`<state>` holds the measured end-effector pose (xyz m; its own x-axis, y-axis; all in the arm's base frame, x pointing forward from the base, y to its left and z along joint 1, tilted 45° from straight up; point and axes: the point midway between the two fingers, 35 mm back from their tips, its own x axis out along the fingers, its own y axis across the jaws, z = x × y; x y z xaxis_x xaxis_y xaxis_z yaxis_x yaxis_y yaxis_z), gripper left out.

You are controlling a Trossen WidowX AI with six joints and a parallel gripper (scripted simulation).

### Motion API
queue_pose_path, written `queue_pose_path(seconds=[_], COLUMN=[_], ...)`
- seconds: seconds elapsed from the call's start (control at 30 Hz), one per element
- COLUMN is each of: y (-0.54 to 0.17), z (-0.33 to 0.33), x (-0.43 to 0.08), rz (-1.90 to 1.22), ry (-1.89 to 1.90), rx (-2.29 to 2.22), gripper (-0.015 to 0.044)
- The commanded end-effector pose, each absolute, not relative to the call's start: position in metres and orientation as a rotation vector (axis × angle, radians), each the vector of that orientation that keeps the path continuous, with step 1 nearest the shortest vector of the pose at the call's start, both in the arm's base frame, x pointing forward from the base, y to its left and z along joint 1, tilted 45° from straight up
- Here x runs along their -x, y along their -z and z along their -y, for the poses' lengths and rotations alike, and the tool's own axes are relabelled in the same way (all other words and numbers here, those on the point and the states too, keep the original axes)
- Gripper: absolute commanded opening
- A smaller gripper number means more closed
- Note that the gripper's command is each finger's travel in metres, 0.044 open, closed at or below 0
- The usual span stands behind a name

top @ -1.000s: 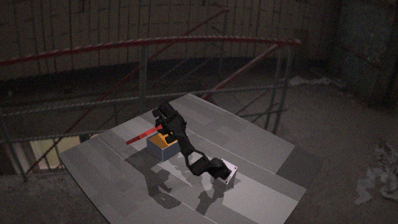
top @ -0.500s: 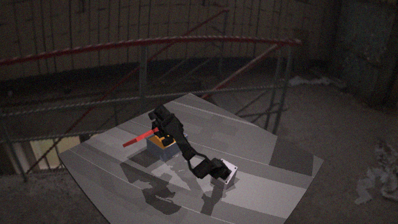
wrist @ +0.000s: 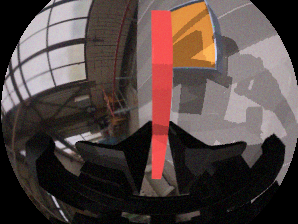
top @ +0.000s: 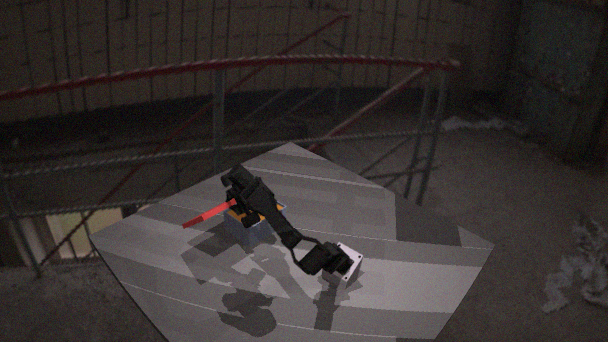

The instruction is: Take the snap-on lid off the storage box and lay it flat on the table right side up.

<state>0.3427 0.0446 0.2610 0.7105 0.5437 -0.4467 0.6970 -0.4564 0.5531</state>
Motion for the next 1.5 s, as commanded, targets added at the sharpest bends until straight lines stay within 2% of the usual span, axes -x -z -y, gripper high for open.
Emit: queue_pose_path(seconds=[0.0,1.47], y=[-0.271,-0.333], z=[-0.050,-0.110], x=[-0.341,-0.320], rz=[-0.924,-0.923], ry=[0.262,0.257], rx=[-2.175,-2.178], gripper=[0.0000,0.0000])
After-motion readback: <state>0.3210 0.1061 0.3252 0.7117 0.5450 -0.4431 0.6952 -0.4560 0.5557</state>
